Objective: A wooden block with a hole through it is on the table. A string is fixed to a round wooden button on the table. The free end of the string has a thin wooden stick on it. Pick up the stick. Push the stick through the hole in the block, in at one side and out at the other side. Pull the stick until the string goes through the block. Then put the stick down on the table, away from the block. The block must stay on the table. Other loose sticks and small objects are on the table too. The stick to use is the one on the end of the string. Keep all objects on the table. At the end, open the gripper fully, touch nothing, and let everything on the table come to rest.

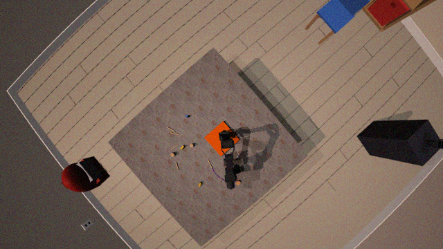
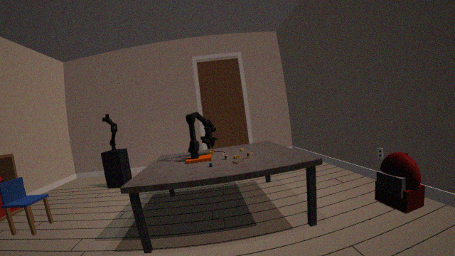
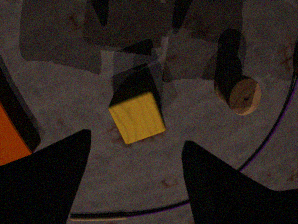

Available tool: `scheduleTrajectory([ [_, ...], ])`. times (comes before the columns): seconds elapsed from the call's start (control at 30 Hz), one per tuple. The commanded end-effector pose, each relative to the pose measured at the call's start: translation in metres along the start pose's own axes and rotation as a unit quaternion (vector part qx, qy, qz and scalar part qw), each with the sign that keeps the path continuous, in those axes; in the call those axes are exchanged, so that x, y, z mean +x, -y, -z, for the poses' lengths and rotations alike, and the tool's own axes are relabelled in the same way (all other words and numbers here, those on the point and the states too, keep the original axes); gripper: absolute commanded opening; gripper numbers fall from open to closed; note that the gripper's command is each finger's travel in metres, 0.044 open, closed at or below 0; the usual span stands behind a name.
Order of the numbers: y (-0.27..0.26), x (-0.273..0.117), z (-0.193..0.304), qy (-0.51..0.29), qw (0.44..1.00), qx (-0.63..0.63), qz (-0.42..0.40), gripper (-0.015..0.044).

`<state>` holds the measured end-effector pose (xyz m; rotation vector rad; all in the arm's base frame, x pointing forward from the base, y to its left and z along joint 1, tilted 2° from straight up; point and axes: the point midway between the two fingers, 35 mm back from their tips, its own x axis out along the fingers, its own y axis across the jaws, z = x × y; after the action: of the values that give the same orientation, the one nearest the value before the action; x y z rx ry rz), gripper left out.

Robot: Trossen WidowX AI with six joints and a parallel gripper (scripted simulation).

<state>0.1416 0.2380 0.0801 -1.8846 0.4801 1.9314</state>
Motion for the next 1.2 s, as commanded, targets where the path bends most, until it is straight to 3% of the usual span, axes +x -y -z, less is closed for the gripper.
scheduleTrajectory([
  [0.0,0.0,0.0,0.0,0.0,1.0,0.0,0.0,0.0244],
  [0.1,0.0,0.0,0.0,0.0,1.0,0.0,0.0,0.0244],
  [0.43,0.0,0.0,0.0,0.0,1.0,0.0,0.0,0.0],
  [1.1,0.0,0.0,0.0,0.0,1.0,0.0,0.0,0.0],
  [1.17,0.0,0.0,0.0,0.0,1.0,0.0,0.0,0.0053],
])
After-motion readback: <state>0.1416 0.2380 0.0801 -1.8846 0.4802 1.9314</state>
